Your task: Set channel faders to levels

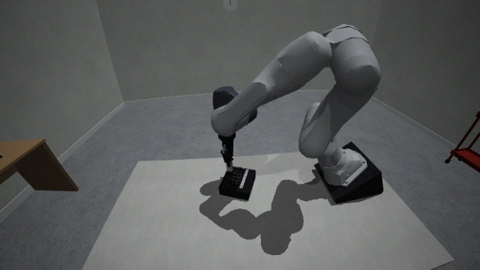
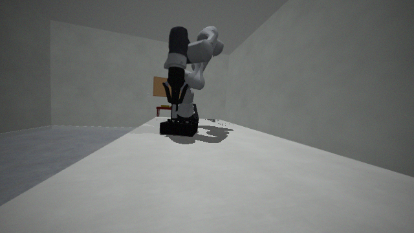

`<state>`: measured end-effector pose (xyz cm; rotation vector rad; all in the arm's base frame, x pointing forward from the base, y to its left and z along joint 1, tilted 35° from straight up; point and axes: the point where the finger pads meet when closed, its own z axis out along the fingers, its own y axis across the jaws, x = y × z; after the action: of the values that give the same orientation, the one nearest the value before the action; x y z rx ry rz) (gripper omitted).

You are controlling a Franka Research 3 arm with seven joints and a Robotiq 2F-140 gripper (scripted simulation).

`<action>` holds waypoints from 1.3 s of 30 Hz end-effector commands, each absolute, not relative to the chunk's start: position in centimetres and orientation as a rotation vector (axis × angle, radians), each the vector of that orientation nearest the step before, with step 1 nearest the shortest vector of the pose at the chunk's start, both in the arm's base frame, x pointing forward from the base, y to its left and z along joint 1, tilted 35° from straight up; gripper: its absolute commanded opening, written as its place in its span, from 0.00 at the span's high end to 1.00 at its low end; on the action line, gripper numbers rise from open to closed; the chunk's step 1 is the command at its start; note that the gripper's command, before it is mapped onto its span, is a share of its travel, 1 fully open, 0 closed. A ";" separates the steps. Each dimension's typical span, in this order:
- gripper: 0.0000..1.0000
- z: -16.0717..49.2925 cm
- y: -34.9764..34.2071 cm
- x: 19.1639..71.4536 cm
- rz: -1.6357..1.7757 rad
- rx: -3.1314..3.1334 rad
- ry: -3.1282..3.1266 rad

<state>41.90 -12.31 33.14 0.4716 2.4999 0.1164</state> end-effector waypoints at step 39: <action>1.00 32.7 -12.3 42.4 0.128 0.510 2.490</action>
<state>42.39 -12.27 32.76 0.5003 2.4920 0.1260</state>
